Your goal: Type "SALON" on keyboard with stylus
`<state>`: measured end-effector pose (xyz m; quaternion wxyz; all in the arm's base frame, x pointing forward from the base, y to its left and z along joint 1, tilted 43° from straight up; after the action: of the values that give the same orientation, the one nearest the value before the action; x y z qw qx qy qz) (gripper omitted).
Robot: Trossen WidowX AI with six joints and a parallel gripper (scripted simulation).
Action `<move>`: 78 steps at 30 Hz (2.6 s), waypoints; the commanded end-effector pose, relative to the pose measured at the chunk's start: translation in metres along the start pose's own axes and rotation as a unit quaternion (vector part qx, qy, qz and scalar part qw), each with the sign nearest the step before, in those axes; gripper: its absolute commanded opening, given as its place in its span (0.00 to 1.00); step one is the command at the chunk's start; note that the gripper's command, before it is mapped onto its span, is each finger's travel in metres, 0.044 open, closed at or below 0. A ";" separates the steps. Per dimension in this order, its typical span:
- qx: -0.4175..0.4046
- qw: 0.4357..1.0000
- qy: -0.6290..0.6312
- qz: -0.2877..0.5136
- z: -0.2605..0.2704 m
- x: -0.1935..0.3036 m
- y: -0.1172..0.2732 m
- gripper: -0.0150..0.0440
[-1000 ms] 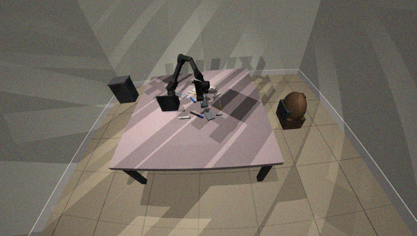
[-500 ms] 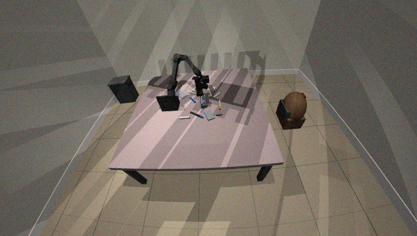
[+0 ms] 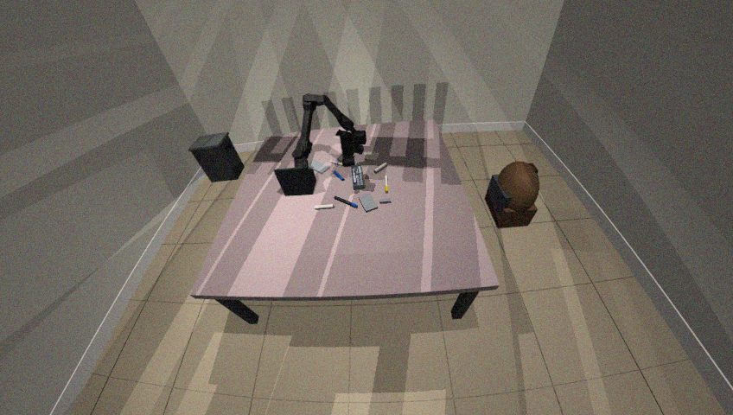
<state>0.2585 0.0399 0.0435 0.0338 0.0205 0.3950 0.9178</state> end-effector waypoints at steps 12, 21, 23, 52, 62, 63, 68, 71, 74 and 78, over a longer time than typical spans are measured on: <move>0.001 1.000 0.006 -0.014 0.002 -0.005 0.029 0.30; 0.000 1.000 0.006 -0.014 0.002 -0.005 0.029 0.25; 0.000 1.000 0.006 -0.014 0.002 -0.005 0.029 0.25; -0.170 0.757 0.631 0.009 -0.013 0.051 -0.002 0.51; -0.216 0.609 0.762 -0.047 -0.012 0.066 -0.007 0.51; -0.219 0.592 0.774 -0.054 -0.012 0.067 -0.007 0.51; -0.229 0.506 0.827 -0.090 -0.011 0.073 -0.009 0.51; -0.229 0.481 0.840 -0.100 -0.011 0.074 -0.009 0.51; -0.229 0.481 0.840 -0.100 -0.011 0.074 -0.009 0.51; -0.229 0.481 0.840 -0.100 -0.011 0.074 -0.009 0.51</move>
<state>0.1985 0.0378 0.0303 -0.2437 -0.7414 0.0654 0.6218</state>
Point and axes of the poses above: the point midway between the two fingers, 35 mm back from their tips, its own y axis back along the fingers, its own z axis across the jaws, x = y × z, the point moved 1 cm from there along y, back along the fingers, and after that the axes turned 8 degrees about -y, right-handed, at the moved point
